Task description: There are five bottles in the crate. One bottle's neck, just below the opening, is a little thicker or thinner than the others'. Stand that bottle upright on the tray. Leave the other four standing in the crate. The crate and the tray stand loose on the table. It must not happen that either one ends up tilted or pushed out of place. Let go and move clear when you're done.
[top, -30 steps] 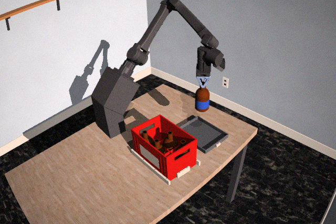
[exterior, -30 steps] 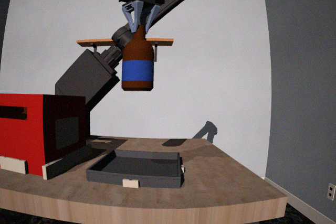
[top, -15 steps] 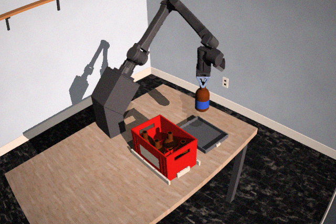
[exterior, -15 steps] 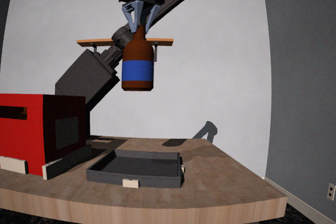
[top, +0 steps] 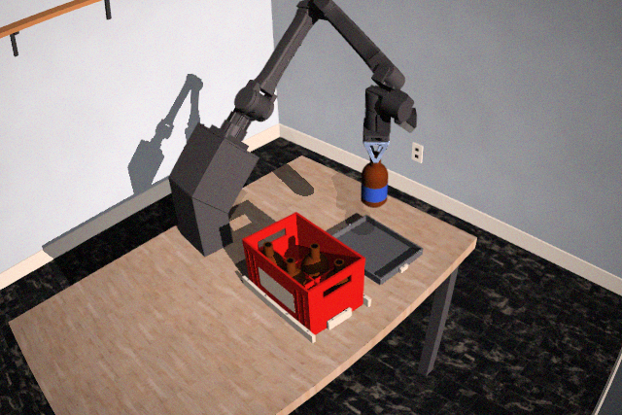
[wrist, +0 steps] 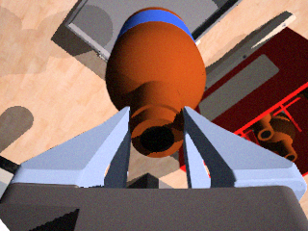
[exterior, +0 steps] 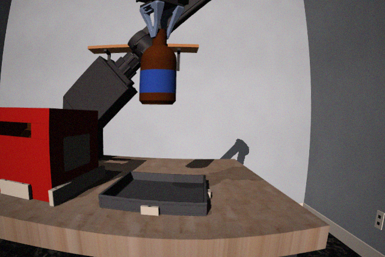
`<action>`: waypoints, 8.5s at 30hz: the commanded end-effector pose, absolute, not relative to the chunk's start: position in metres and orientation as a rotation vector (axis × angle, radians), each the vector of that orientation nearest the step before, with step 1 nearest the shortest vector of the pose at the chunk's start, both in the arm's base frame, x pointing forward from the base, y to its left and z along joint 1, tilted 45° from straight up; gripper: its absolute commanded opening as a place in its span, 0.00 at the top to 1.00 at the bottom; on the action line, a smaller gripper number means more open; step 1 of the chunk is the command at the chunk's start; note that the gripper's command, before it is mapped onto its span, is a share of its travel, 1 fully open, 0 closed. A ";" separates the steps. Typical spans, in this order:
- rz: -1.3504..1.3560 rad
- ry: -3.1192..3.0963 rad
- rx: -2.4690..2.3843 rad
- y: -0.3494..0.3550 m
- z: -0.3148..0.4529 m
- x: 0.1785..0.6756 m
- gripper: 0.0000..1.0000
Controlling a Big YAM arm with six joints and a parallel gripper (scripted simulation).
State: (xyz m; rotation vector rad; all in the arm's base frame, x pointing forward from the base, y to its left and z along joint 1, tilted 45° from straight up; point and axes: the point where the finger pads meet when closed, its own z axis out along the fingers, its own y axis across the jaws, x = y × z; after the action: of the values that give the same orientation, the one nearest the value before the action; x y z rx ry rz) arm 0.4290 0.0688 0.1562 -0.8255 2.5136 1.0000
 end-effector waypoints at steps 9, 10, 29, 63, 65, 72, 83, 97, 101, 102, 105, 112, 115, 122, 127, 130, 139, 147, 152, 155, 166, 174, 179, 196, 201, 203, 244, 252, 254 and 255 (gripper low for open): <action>0.951 2.467 -0.845 0.070 0.188 0.441 1.00; 0.951 2.467 -0.845 0.070 0.188 0.441 1.00; 0.954 2.469 -0.844 0.074 0.191 0.440 1.00; 0.952 2.466 -0.844 0.075 0.193 0.439 1.00; 0.952 2.466 -0.844 0.075 0.193 0.439 1.00; 0.952 2.466 -0.844 0.075 0.193 0.439 1.00; 0.952 2.466 -0.844 0.075 0.193 0.439 1.00; 0.952 2.466 -0.844 0.075 0.193 0.439 1.00; 0.952 2.466 -0.844 0.075 0.193 0.439 1.00; 0.952 2.466 -0.844 0.075 0.193 0.439 1.00; 0.952 2.466 -0.844 0.075 0.193 0.439 1.00; 0.952 2.466 -0.844 0.075 0.193 0.439 1.00; 0.952 2.466 -0.844 0.075 0.193 0.439 1.00; 0.952 2.466 -0.847 0.077 0.192 0.439 1.00; 0.938 2.452 -0.849 0.077 0.191 0.443 1.00; 0.955 2.467 -0.848 0.081 0.182 0.436 1.00; 0.965 2.475 -0.849 0.088 0.172 0.433 1.00; 0.973 2.484 -0.845 0.098 0.158 0.433 1.00; 0.989 2.510 -0.823 0.098 0.141 0.432 1.00; 0.994 2.508 -0.836 0.108 0.136 0.432 1.00; 0.993 2.509 -0.836 0.128 0.115 0.434 1.00; 0.993 2.510 -0.836 0.143 0.100 0.435 1.00; 0.990 2.506 -0.837 0.153 0.091 0.437 1.00; 0.989 2.511 -0.825 0.176 0.062 0.439 1.00; 0.986 2.503 -0.830 0.182 0.061 0.443 1.00; 0.993 2.504 -0.837 0.186 0.058 0.440 1.00; 0.984 2.498 -0.827 0.189 0.052 0.444 1.00; 0.984 2.498 -0.827 0.189 0.052 0.444 1.00; 0.984 2.498 -0.827 0.189 0.052 0.444 1.00; 0.984 2.498 -0.827 0.189 0.052 0.444 1.00</action>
State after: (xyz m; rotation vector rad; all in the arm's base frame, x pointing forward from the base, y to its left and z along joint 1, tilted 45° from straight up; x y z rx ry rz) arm 0.4412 0.1882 0.0548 -0.8317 2.5007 0.9878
